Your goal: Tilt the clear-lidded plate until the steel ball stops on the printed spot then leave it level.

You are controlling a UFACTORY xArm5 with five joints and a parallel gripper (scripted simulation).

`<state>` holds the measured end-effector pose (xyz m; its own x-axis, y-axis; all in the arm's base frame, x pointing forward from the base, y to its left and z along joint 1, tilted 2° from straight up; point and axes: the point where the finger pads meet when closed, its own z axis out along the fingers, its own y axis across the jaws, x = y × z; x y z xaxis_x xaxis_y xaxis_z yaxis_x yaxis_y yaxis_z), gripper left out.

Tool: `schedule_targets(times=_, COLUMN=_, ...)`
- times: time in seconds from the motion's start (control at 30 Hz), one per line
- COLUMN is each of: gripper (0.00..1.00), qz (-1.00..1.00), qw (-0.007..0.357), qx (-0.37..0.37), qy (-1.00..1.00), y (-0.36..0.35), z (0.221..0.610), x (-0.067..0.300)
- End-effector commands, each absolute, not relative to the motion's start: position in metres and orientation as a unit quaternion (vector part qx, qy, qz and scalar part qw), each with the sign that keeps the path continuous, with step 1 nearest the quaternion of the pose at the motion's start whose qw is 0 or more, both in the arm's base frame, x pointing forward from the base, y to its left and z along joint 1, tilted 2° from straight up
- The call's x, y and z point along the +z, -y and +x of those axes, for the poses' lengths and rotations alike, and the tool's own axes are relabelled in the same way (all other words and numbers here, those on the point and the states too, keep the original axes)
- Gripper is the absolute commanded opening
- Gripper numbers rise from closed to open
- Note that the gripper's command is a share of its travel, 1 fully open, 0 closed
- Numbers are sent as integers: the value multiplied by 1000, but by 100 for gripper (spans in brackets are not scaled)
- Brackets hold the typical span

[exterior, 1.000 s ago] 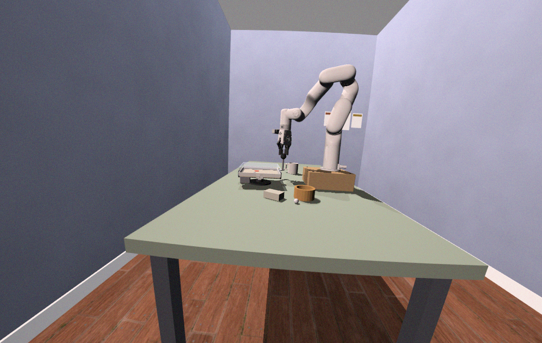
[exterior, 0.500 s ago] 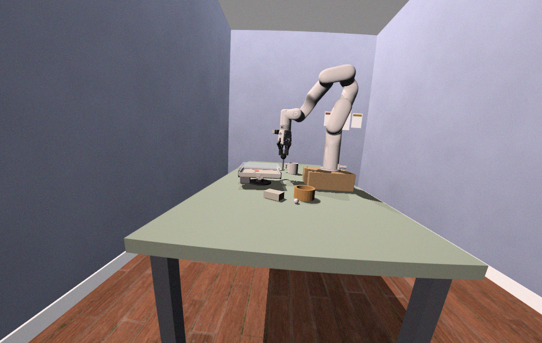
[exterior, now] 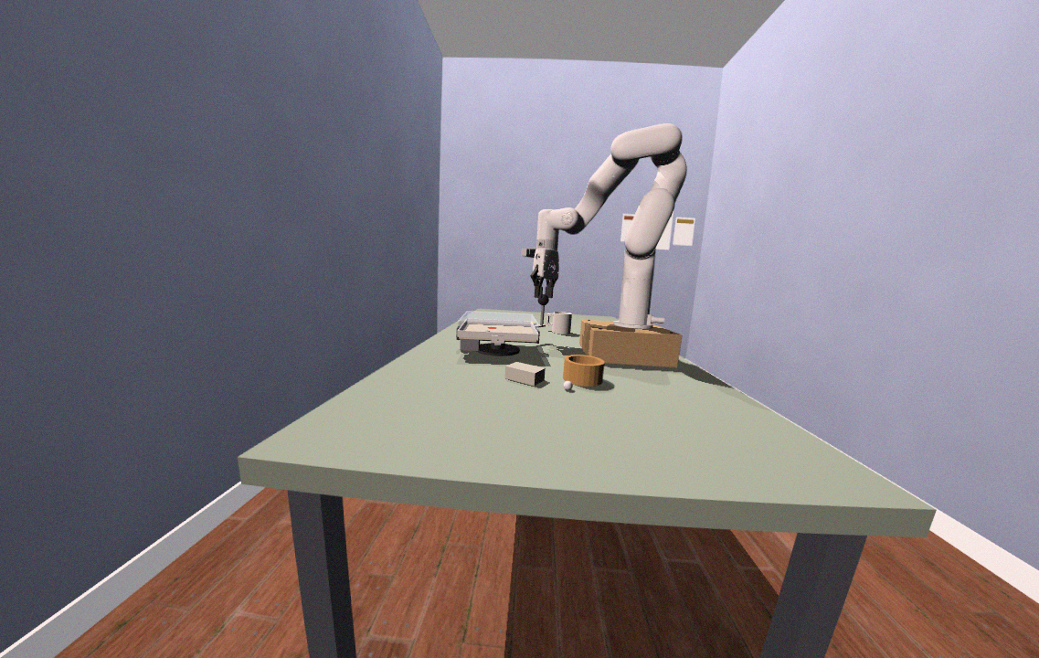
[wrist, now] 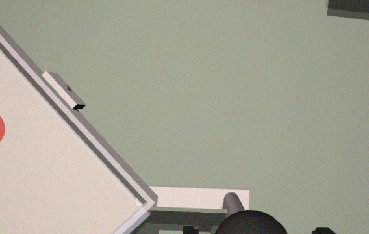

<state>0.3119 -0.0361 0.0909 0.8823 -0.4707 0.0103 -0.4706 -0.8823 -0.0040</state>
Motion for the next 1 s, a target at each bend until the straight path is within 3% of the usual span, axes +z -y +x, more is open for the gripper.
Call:
schedule_targets(times=0.0, gripper=62, qz=-970, qw=1, qx=-7, qy=-243, y=36, z=313, x=92)
schedule_targets(times=0.97, gripper=62, qz=-970, qw=1, qx=-7, qy=-243, y=37, z=313, x=77)
